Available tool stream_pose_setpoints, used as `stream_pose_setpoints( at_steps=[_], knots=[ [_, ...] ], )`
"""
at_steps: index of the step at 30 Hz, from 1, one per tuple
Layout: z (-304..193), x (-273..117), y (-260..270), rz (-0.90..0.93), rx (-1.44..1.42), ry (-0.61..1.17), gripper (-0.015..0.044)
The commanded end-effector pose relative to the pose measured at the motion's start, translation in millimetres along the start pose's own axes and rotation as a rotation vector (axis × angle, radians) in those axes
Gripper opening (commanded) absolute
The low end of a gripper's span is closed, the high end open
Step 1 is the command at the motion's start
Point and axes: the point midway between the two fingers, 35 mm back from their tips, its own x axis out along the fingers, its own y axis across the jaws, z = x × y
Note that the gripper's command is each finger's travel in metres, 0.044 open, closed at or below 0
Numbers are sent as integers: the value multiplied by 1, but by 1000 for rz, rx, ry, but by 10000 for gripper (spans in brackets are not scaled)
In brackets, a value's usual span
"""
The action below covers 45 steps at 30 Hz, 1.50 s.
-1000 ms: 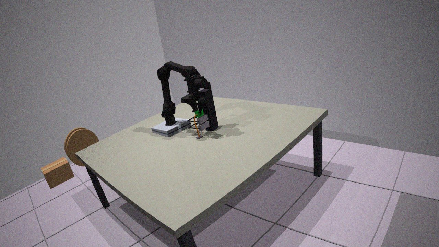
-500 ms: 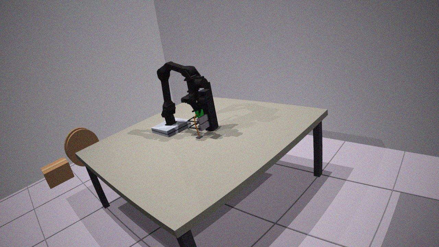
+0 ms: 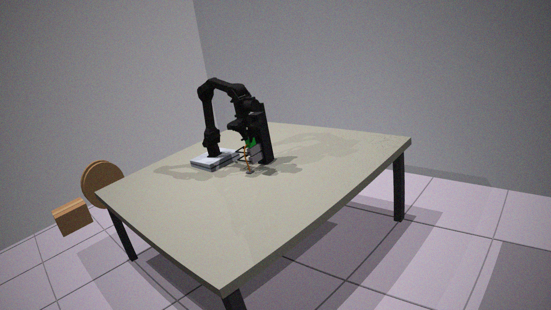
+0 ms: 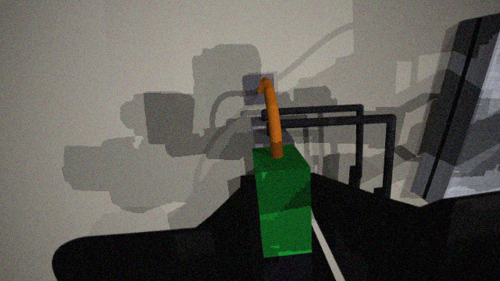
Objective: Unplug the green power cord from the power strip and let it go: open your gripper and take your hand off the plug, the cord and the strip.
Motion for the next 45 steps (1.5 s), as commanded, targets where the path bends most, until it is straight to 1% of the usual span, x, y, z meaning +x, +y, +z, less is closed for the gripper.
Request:
stream_pose_setpoints(
  at_steps=[1, 20, 25, 37, 41, 45],
  knots=[
    [26, -3, -1, 3, 25, -42, 0],
    [56, -7, -6, 3, 27, -46, 0],
    [41, -3, -7, 3, 29, -44, 131],
    [41, -3, -7, 3, 29, -44, 440],
    [44, -4, -6, 3, 29, -45, 440],
    [71, -11, -6, 3, 29, -47, 440]
  ],
)
